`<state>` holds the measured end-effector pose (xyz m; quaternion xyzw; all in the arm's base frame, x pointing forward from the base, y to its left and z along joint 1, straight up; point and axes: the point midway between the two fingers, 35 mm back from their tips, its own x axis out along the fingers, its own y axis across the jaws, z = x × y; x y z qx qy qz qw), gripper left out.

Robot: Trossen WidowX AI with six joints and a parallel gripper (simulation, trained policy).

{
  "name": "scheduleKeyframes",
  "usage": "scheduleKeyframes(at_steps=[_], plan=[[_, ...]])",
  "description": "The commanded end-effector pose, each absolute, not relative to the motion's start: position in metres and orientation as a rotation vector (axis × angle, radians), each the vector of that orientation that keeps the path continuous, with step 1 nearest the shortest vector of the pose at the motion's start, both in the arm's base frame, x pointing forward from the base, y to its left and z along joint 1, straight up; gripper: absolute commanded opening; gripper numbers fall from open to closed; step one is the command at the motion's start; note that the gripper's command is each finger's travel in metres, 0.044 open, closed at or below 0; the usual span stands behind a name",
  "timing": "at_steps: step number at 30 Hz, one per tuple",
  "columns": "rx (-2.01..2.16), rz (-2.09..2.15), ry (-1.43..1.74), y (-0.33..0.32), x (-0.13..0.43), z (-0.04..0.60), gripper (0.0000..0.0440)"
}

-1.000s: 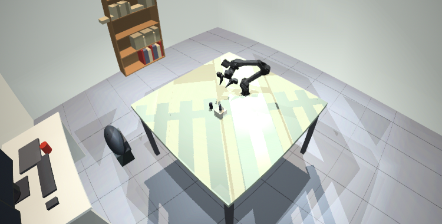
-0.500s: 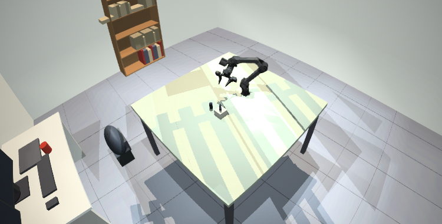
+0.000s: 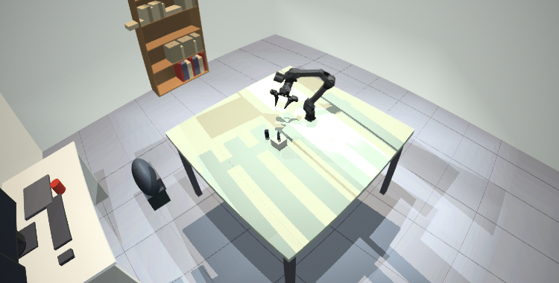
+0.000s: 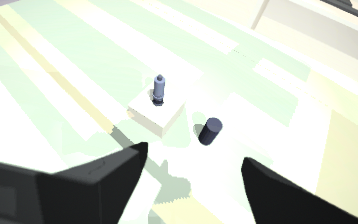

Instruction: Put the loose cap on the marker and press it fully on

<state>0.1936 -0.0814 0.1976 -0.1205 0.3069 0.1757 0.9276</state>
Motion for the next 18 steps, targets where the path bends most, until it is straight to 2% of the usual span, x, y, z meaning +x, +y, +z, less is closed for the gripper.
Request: scheduleKeyframes(at_steps=[1, 18], plan=[[-0.258, 0.373, 0.659, -0.084, 0.194, 0.198, 0.0301], [-0.283, 0.449, 0.792, -0.097, 0.202, 0.193, 0.0317]])
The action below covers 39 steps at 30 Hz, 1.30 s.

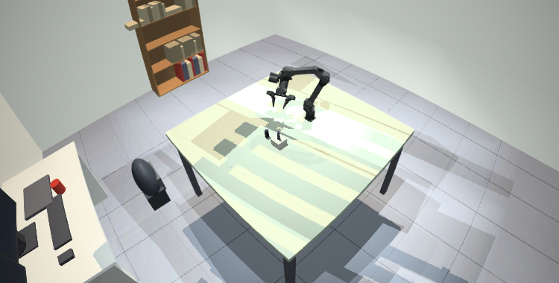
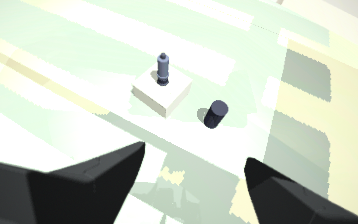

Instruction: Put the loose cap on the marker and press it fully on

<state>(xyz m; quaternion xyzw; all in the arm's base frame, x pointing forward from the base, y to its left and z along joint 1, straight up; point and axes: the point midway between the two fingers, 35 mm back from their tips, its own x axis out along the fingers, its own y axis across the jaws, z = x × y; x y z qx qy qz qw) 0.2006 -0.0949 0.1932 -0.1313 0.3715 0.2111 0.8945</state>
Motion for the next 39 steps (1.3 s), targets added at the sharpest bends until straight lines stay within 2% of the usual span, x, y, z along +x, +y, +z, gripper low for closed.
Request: scheduleKeyframes(at_steps=[1, 39], plan=[[-0.285, 0.454, 0.799, -0.098, 0.202, 0.193, 0.0317], [-0.376, 0.636, 1.077, -0.131, 0.236, 0.164, 0.0321]])
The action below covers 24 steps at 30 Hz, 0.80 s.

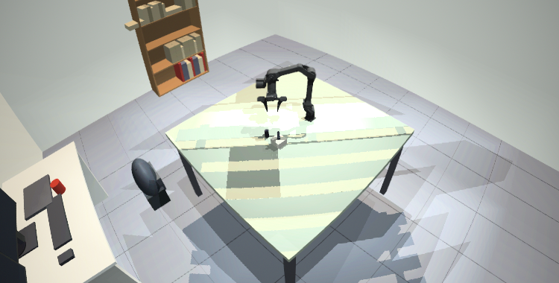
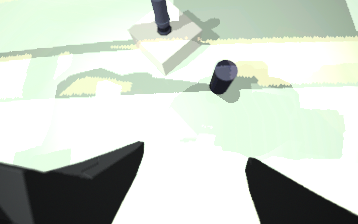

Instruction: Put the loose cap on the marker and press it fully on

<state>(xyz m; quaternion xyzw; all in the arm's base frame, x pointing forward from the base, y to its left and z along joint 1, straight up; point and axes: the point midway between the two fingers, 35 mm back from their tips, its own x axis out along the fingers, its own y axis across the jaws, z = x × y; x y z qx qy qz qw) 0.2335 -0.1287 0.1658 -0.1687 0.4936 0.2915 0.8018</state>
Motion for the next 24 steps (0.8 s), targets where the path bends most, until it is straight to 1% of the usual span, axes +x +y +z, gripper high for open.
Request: scheduleKeyframes(at_steps=[1, 24], plan=[[-0.380, 0.640, 1.084, -0.132, 0.238, 0.164, 0.0321], [-0.471, 0.717, 1.227, -0.149, 0.268, 0.143, 0.0317]])
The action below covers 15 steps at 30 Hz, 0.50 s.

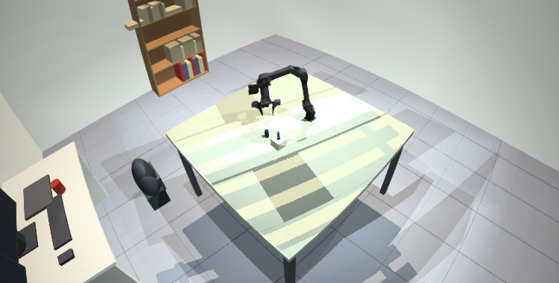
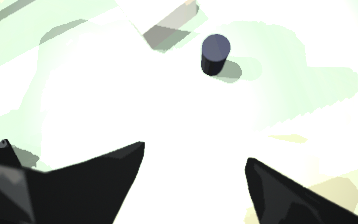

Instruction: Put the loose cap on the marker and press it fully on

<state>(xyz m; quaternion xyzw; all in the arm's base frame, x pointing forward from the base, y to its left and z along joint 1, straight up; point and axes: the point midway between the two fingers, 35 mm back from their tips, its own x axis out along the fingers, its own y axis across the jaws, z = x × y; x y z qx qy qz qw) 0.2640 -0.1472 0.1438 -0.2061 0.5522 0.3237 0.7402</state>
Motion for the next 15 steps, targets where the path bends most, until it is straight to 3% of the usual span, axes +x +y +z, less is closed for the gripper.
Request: scheduleKeyframes(at_steps=[1, 15], plan=[[-0.475, 0.720, 1.233, -0.150, 0.269, 0.142, 0.0317], [-0.549, 0.752, 1.302, -0.155, 0.289, 0.132, 0.0313]])
